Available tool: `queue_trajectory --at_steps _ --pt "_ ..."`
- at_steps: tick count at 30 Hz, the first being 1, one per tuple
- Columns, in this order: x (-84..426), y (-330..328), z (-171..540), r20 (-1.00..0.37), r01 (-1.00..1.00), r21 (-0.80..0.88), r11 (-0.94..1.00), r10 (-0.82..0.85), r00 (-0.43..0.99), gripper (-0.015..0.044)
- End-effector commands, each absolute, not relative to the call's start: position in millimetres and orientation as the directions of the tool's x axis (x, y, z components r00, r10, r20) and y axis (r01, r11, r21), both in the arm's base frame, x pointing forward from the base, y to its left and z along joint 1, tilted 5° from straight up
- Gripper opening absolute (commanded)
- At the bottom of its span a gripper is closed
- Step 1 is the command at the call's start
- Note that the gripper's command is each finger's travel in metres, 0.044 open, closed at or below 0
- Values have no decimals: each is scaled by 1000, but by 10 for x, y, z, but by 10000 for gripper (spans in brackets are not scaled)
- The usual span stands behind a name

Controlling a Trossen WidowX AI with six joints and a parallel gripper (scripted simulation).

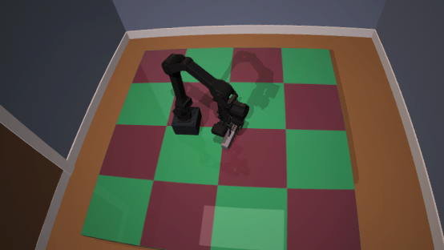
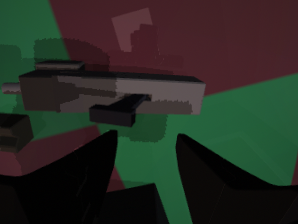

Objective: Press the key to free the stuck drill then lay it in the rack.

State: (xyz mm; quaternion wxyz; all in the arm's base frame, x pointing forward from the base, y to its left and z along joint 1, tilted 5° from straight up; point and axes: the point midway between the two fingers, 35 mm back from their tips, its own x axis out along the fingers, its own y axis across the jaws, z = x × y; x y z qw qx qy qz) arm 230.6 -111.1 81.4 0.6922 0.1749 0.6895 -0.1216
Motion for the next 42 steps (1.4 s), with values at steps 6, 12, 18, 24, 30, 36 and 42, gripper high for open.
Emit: queue_trajectory --at_steps 6,12,18,24,30,36,42 --pt "2359 -1159 1114 -997 393 73 917 64 36 394" --pt "2769 -578 797 -997 -240 57 969 69 39 440" --pt "2995 238 426 -996 -828 10 561 81 43 440" --pt "3007 451 338 -996 -914 -2 406 85 40 440" --pt "3007 451 338 -996 -914 -2 406 85 40 440" --pt "3008 450 330 -996 -914 -2 406 85 40 440" --pt "3009 437 248 -996 -914 -2 406 85 40 440"
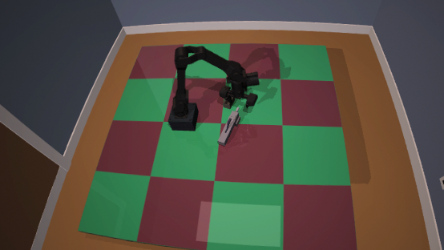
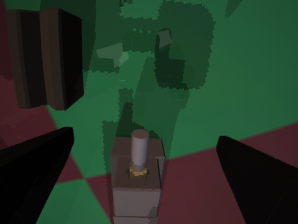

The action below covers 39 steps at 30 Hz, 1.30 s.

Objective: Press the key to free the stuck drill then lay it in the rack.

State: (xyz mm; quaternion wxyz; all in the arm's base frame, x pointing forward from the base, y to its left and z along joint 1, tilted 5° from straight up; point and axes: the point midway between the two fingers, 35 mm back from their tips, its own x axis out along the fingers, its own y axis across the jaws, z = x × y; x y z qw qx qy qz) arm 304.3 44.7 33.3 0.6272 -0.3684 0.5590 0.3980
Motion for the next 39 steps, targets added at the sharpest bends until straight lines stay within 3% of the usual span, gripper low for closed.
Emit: queue_trajectory --at_steps 1,38,39 --pt "3009 435 232 -996 -914 -2 406 85 40 440" --pt "2969 364 -196 -996 -914 -2 406 84 39 440" --pt "2991 366 -165 -995 -911 -10 412 85 49 414"
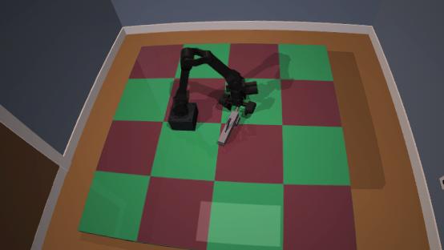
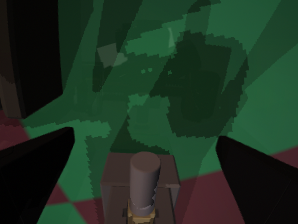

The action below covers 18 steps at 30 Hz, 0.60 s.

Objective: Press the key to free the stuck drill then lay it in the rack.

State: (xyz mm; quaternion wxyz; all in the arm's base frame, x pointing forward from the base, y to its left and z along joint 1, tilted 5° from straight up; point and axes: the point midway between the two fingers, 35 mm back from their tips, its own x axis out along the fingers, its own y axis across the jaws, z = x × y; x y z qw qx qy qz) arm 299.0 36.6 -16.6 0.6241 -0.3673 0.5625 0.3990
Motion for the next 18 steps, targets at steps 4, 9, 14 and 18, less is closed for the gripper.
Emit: queue_trajectory --at_steps 4,9,14,18 --pt "2991 366 -165 -995 -911 -10 412 85 49 309" --pt "2991 366 -165 -995 -911 -10 412 85 49 177" --pt "2991 366 -165 -995 -911 -10 412 85 49 46" --pt "2991 366 -165 -995 -911 -10 412 85 49 20"
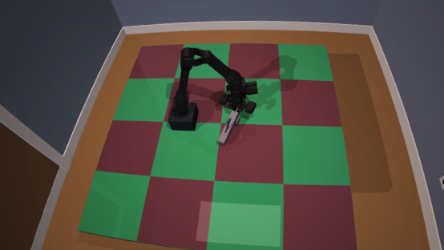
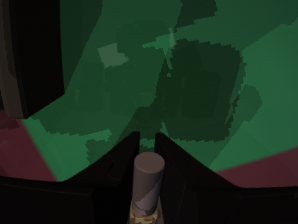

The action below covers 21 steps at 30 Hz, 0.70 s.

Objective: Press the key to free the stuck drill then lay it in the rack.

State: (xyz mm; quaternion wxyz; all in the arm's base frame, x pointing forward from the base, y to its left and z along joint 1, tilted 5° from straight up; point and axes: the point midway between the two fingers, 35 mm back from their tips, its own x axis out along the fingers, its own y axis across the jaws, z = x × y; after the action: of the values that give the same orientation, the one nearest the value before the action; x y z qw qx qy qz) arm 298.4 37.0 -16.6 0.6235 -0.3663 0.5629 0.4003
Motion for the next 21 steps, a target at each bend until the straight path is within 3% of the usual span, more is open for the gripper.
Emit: queue_trajectory --at_steps 1,21 --pt "2991 366 -165 -995 -911 -10 412 85 49 13" --pt "3085 591 -127 -995 -914 -2 406 87 40 0"
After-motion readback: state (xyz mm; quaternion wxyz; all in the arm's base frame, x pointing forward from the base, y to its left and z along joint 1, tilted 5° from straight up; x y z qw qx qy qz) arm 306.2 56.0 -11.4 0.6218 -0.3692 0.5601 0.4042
